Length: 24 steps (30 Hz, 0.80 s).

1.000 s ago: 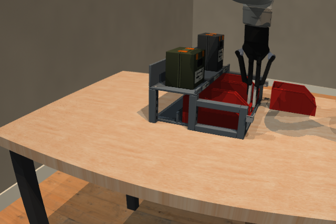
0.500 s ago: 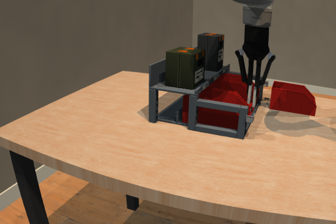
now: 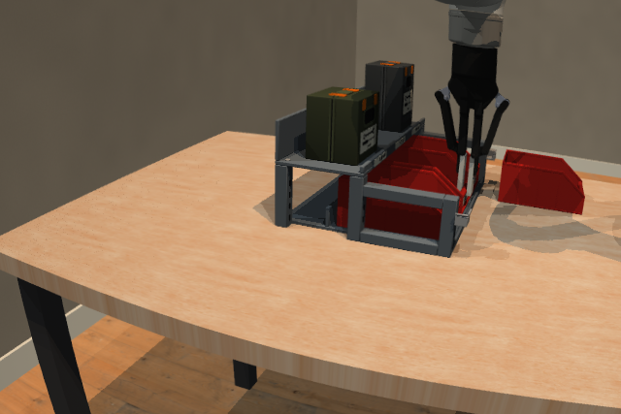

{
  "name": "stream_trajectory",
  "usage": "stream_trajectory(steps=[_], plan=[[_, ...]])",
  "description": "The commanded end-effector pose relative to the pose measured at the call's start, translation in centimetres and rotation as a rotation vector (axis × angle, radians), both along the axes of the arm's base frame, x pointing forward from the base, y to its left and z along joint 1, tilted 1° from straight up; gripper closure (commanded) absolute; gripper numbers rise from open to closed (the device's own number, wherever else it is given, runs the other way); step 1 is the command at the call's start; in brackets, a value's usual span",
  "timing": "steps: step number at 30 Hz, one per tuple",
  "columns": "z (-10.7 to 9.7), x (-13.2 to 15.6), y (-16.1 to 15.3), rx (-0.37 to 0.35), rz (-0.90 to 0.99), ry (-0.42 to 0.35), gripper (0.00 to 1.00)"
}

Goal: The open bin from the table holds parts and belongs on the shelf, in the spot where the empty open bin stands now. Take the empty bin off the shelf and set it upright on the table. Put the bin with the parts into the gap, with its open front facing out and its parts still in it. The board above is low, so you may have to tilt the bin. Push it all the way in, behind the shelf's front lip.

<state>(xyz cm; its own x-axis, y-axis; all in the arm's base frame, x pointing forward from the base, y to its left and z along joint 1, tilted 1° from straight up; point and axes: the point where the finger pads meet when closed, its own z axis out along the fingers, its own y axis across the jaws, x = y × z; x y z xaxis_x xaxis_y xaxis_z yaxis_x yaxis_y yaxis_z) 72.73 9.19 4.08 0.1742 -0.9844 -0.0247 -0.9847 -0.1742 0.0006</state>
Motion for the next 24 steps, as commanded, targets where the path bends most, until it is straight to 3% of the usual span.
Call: stream_trajectory(steps=[1,24], plan=[[0.3,0.0,0.0,0.000,0.000,0.000,0.90],[1.4,0.0,0.0,0.000,0.000,0.000,0.90]])
